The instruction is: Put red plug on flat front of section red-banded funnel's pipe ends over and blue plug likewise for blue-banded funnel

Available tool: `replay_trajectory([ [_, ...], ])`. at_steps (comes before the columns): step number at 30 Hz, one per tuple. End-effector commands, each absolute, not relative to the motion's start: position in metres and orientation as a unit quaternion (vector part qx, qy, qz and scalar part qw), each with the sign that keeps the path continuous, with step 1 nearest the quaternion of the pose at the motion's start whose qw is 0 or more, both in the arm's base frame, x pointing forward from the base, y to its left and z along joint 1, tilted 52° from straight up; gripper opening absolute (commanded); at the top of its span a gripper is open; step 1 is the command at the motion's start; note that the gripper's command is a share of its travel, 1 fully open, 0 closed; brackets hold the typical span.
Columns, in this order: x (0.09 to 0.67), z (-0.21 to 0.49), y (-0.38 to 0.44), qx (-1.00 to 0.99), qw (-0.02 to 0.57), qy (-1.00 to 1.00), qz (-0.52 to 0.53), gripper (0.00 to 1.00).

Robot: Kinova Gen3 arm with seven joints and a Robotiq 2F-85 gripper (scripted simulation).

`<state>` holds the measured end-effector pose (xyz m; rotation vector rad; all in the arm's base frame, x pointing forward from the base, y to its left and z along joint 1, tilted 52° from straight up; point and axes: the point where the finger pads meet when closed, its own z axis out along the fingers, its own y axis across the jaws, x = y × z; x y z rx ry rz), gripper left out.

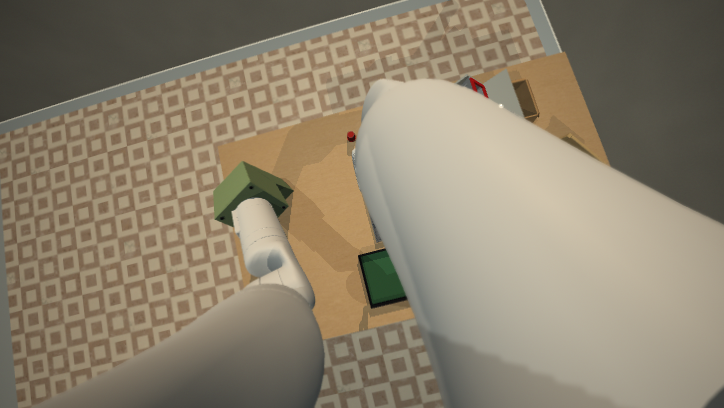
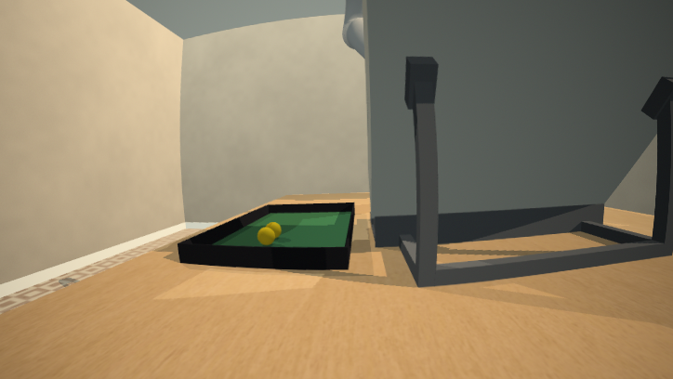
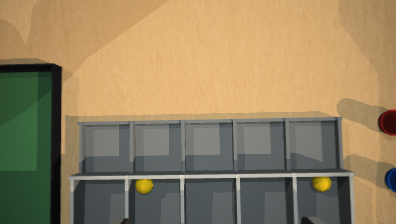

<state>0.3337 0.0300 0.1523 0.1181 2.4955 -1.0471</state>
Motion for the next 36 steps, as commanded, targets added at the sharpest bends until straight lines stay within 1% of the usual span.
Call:
replay_trajectory([
  [1, 0.3338, 0.1524, 0.0305, 0.042, 0.215, 0.9, -0.377, 1.0],
  [17, 0.3338, 0.1524, 0.0305, 0.042, 0.215, 0.9, -0.377, 1.0],
  [18, 0.3338, 0.1524, 0.0305, 0.042, 0.215, 0.9, -0.377, 0.5],
  [36, 0.3338, 0.1524, 0.0305, 0.042, 0.215, 0.9, -0.377, 0.5],
])
